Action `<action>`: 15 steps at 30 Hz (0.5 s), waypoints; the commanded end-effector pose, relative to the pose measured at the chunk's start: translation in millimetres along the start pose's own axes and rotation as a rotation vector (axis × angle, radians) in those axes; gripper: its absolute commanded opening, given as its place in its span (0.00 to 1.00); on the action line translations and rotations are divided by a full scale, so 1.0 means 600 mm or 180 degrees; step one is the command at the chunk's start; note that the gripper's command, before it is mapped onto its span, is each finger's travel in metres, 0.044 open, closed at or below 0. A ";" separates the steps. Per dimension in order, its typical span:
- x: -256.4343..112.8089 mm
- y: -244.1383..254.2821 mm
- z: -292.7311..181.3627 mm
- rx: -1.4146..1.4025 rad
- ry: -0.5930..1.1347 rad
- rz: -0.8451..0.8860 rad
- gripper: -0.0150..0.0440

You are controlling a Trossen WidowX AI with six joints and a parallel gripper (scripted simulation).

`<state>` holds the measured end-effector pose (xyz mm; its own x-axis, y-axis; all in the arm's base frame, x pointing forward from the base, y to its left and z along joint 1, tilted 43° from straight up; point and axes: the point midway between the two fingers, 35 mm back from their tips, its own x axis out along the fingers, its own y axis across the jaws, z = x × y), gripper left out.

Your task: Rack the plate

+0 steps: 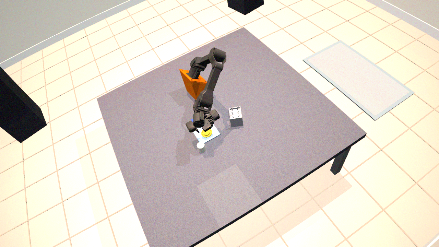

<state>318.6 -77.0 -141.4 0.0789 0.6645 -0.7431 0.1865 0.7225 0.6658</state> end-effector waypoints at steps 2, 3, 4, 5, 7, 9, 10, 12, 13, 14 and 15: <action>0.020 0.001 -0.005 0.0031 0.0020 0.0020 0.93; 0.023 0.001 -0.004 0.0031 0.0020 0.0020 0.93; 0.026 0.001 -0.004 0.0031 0.0020 0.0021 0.93; 0.028 0.001 -0.004 0.0030 0.0020 0.0021 0.93; 0.034 0.001 -0.004 0.0030 0.0020 0.0021 0.93; 0.039 0.001 -0.004 0.0030 0.0020 0.0022 0.93; 0.042 0.001 -0.004 0.0031 0.0020 0.0022 0.93; 0.047 0.001 -0.004 0.0031 0.0020 0.0023 0.93; 0.050 0.001 -0.004 0.0031 0.0020 0.0024 0.93; 0.053 0.001 -0.004 0.0031 0.0020 0.0024 0.93; 0.055 0.001 -0.004 0.0031 0.0021 0.0025 0.93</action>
<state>321.2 -60.9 -160.1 0.0789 0.6658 -0.7419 0.1871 0.7212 0.6670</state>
